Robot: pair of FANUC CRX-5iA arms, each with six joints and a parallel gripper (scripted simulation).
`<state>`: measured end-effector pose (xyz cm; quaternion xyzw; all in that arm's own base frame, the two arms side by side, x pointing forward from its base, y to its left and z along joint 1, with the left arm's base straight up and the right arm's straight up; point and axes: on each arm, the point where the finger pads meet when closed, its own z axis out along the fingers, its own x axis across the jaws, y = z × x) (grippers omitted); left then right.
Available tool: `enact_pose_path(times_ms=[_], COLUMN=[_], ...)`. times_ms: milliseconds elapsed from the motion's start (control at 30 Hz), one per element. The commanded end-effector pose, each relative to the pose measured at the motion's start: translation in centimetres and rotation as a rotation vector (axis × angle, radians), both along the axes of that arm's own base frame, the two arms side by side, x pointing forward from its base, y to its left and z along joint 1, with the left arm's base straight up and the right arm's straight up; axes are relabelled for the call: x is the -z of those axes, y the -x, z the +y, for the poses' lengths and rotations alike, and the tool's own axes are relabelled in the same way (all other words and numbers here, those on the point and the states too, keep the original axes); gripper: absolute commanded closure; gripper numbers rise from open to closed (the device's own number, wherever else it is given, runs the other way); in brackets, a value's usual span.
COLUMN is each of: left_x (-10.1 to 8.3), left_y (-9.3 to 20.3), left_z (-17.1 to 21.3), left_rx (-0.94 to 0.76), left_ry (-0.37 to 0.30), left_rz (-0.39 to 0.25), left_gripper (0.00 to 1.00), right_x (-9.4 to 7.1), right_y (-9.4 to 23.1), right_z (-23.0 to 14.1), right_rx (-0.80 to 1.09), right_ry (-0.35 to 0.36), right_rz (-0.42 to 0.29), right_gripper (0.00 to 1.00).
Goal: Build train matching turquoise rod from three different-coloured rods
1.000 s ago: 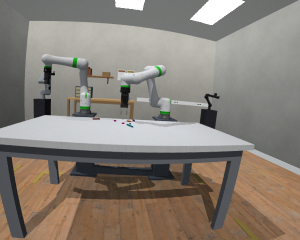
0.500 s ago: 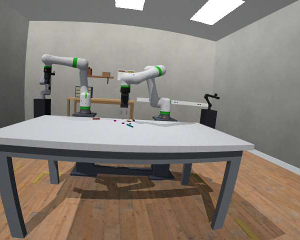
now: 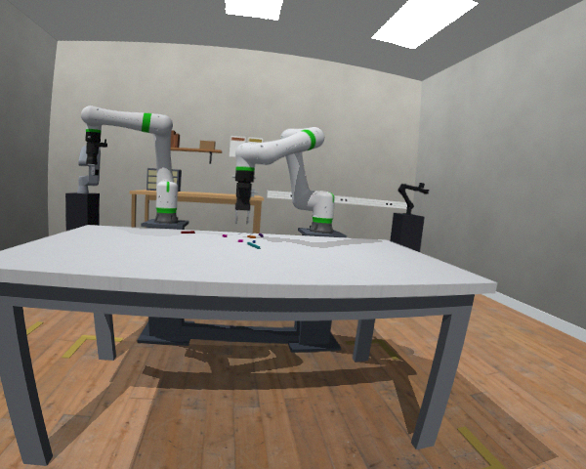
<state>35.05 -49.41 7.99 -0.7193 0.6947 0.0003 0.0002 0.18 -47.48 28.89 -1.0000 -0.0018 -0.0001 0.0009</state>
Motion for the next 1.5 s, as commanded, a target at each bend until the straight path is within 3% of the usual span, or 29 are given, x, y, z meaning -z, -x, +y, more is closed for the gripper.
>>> enact_pose_path(times_ms=[0,1333,1400,1467], left_x=[-0.1,-0.1,-0.1,-0.2], left_y=[0.0,0.0,-0.9,-4.6], left_z=[-0.1,-0.1,-0.1,-0.2], left_rx=[0.0,0.0,0.0,0.0], left_ry=[0.002,0.002,0.002,0.002], left_rz=[-0.001,-0.001,-0.001,-0.001], left_gripper=[0.0,0.0,0.0,0.0], right_x=[-0.1,-0.1,-0.1,-0.1], right_y=[0.0,0.0,0.0,0.0], right_z=[0.0,0.0,0.0,0.0], right_rx=[0.0,0.0,0.0,0.0], right_ry=[0.002,0.002,0.002,0.002], right_rz=[0.0,0.0,0.0,0.0], right_gripper=[0.0,0.0,0.0,0.0])
